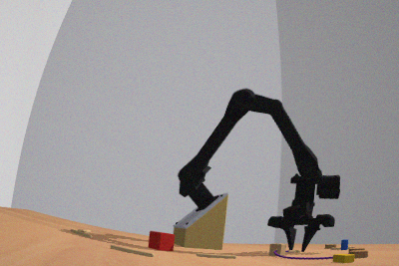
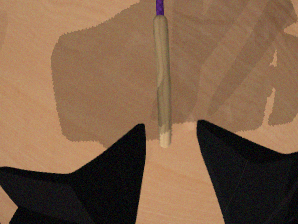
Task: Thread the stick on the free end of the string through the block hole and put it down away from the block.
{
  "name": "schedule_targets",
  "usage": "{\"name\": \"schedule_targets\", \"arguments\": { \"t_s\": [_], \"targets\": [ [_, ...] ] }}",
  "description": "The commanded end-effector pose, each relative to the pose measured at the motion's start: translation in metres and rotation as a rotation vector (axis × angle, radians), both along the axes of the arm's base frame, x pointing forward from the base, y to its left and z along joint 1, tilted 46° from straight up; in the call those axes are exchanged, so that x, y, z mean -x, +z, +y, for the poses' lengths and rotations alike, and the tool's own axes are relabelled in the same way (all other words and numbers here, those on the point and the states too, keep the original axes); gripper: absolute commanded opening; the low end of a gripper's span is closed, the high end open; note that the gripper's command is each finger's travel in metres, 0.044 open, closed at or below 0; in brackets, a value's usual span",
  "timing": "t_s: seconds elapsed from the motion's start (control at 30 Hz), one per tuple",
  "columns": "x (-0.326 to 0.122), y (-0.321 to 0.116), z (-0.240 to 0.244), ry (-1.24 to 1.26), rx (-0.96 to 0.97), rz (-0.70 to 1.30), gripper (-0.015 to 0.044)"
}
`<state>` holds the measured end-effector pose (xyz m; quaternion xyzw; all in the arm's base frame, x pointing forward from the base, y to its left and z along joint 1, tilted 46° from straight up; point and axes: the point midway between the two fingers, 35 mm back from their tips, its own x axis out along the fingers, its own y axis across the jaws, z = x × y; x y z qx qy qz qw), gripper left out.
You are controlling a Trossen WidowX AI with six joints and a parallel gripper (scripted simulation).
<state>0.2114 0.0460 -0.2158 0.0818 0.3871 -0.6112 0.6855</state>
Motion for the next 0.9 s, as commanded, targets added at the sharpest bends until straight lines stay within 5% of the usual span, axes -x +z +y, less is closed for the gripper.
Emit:
{"name": "schedule_targets", "arguments": {
  "t_s": [0.0, 0.27, 0.57, 0.87],
  "targets": [
    [-0.008, 0.022, 0.027, 0.002, -0.013, -0.016, 0.021],
    [-0.01, 0.052, 0.056, 0.004, -0.014, -0.021, 0.021],
    [-0.016, 0.062, 0.069, 0.017, -0.022, -0.03, 0.044],
    [-0.016, 0.066, 0.073, 0.027, -0.02, -0.028, 0.044]
  ]
}}
